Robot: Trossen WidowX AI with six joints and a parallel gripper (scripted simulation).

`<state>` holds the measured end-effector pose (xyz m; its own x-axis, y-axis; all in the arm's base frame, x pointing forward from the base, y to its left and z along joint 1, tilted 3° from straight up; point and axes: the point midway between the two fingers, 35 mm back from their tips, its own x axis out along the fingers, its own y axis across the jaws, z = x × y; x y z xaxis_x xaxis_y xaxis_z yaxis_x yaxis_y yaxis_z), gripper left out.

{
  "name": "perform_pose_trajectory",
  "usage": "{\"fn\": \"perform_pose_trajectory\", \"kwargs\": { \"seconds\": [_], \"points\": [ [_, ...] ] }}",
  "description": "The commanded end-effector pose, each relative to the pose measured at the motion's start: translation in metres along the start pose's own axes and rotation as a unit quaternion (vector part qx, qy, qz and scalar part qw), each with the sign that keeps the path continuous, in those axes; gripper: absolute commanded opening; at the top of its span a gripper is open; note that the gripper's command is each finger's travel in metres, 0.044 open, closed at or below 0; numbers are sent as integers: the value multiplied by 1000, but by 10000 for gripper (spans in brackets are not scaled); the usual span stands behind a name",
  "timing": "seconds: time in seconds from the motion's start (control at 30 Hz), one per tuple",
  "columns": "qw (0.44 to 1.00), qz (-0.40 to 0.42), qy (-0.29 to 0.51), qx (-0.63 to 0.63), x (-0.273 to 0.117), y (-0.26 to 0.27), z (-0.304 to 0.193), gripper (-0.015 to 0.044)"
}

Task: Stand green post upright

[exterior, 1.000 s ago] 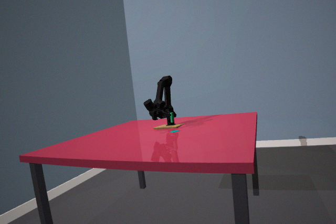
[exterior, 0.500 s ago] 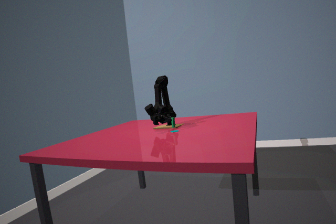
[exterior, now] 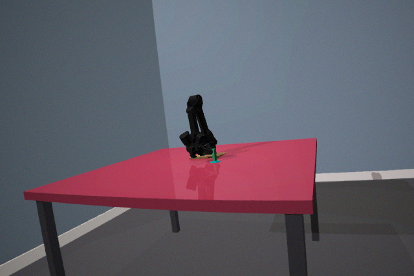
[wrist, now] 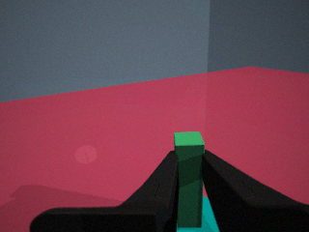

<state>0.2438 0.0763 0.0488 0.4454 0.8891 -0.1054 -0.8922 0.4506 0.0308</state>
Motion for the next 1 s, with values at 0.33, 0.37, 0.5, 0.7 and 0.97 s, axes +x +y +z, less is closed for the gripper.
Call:
{"fn": "perform_pose_trajectory", "kwargs": {
  "seconds": [0.33,0.37,0.5,0.7,0.97],
  "points": [
    [1000,-2,1,4,1,1,-5,22],
    [1000,-2,1,4,1,1,-5,49],
    [1000,-2,1,4,1,1,-5,154],
    [1000,-2,1,4,1,1,-5,311],
    [1000,-1,1,4,1,-2,2,400]
  ]
}}
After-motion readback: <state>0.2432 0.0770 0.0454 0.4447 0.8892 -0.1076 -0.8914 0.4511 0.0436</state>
